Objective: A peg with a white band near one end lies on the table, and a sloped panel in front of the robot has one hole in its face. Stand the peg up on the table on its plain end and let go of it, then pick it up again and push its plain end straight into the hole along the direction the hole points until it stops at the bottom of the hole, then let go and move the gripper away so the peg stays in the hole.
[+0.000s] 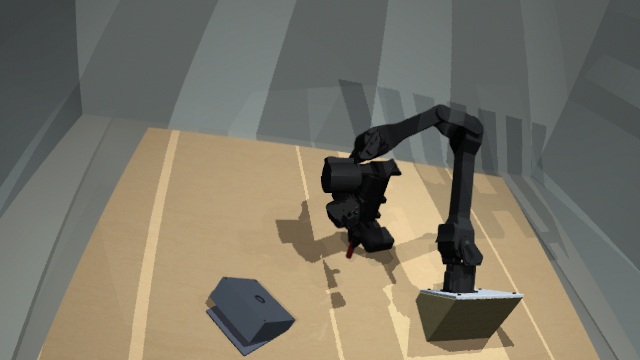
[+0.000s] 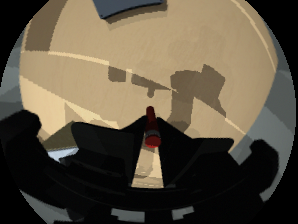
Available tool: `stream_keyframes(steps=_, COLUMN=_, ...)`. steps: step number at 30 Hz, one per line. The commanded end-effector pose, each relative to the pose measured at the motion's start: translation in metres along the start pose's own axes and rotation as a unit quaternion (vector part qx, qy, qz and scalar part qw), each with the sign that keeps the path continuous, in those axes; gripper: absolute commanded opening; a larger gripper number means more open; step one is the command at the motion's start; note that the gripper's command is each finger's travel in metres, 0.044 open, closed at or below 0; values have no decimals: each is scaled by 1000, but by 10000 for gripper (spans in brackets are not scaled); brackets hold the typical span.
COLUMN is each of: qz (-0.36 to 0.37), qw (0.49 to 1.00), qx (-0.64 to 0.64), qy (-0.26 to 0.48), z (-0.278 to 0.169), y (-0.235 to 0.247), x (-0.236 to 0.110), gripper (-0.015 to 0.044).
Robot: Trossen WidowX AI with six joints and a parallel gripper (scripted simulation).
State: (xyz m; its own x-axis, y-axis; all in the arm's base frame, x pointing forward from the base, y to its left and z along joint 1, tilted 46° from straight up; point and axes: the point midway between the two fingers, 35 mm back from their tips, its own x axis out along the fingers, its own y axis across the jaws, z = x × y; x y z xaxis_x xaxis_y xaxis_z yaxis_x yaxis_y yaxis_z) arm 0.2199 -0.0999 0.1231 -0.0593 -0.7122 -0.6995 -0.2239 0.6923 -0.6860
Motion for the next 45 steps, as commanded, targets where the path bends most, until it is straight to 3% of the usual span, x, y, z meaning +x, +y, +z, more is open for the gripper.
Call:
stream_keyframes(steps=1, qz=2, qw=1000, qx=1, qy=1, z=1, y=1, x=-12, gripper=0)
stream_keyframes(steps=8, qz=-2, qw=1000, qx=0, qy=2, z=1, y=0, x=-34, gripper=0)
stream_keyframes(steps=45, qz=55, qw=987, qx=-77, qy=-127, z=68, y=28, x=-40, gripper=0)
